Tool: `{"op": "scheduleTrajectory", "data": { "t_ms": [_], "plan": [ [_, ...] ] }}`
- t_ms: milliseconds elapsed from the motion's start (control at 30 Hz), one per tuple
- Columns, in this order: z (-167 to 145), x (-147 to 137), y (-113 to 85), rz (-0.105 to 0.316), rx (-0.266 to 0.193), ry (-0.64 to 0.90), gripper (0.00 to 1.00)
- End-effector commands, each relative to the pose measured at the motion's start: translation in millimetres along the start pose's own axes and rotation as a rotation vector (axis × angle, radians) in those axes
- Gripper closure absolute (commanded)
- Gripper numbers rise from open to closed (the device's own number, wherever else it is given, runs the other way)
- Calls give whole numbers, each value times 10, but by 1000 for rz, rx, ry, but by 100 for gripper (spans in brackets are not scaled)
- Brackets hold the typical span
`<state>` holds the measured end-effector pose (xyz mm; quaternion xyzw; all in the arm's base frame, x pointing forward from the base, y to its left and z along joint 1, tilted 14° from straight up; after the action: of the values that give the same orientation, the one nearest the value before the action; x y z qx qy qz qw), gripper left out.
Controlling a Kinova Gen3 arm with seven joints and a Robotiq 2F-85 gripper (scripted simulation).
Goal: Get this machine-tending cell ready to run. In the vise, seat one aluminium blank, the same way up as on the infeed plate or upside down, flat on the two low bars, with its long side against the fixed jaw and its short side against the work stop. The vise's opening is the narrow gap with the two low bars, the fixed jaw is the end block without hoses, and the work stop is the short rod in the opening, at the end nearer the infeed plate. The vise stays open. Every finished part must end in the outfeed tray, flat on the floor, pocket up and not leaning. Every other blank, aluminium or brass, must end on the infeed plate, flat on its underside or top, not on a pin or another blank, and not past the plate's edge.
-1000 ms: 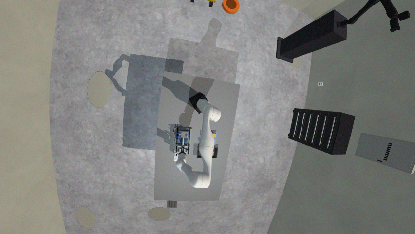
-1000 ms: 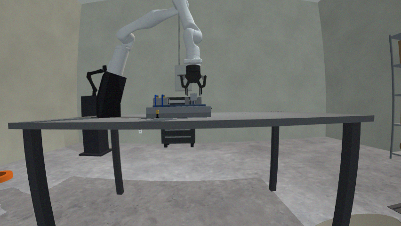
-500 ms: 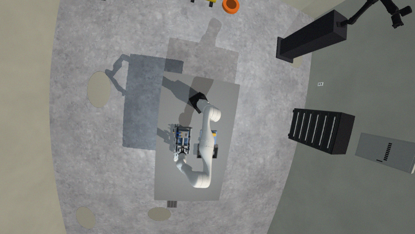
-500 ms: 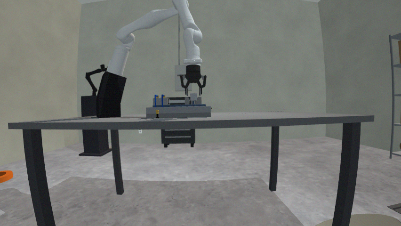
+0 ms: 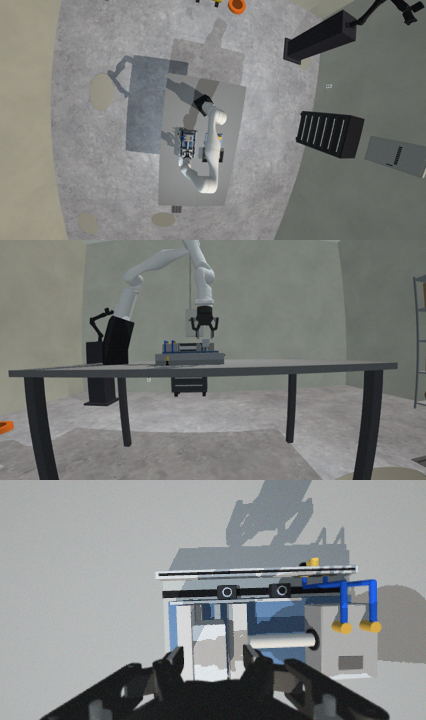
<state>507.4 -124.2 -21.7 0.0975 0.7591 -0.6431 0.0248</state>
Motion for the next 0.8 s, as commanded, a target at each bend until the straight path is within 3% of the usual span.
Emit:
{"op": "scheduleTrajectory", "data": {
  "t_ms": [0, 533, 767],
  "plan": [
    [-4, -41, -118, 11, 2, -2, 33],
    [-5, -36, -547, 11, 2, -2, 33],
    [-5, -35, -630, 11, 2, -2, 33]
  ]
}}
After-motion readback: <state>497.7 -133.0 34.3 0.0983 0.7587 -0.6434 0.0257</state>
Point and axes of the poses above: the point where the finger pads meet when closed, its own y axis out along the fingers, its own x axis across the jaws, z = x × y, the point moved 2 cm from there along -y, back along the fingers, and after that the axes turned 6 degrees about y, right-handed, at the moved point
